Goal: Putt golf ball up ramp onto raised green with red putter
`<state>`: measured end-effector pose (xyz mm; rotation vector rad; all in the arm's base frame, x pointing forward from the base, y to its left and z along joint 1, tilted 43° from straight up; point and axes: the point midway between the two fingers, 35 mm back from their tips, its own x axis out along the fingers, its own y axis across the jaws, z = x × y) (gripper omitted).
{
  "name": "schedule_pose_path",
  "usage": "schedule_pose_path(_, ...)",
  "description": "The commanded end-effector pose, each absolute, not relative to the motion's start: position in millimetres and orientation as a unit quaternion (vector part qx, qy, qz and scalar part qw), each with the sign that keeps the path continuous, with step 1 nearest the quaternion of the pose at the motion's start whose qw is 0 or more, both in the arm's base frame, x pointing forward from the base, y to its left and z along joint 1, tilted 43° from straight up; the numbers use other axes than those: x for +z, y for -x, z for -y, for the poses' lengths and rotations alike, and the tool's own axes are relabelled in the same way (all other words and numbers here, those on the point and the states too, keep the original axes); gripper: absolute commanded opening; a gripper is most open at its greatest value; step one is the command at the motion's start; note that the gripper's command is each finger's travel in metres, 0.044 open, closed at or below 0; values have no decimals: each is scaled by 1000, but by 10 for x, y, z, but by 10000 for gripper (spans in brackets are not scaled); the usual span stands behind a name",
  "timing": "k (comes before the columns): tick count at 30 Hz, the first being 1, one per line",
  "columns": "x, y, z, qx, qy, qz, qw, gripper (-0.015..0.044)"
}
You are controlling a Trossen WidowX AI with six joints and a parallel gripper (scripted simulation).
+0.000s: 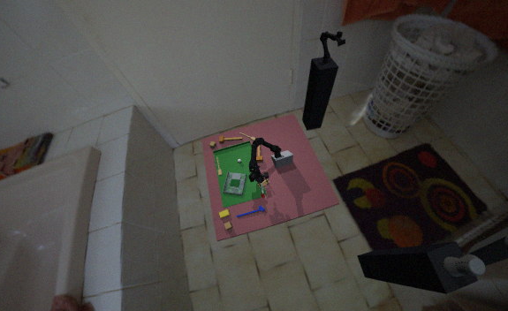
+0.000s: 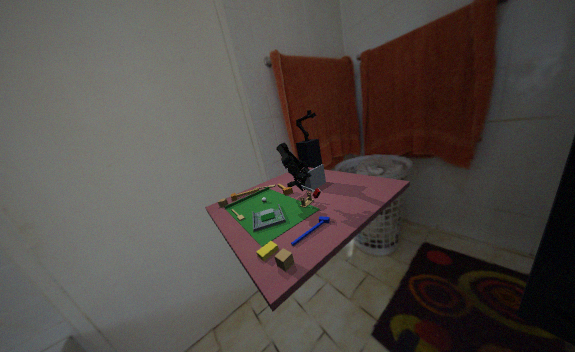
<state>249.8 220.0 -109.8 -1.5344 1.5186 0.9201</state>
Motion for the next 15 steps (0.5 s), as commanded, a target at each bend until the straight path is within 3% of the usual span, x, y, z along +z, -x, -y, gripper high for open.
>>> schedule_pose_path(1,-842,-2692,-2076,318,562,-624,440,0)
schedule_pose_path(15,10,-3179,-1398,143,389,-692,590,0)
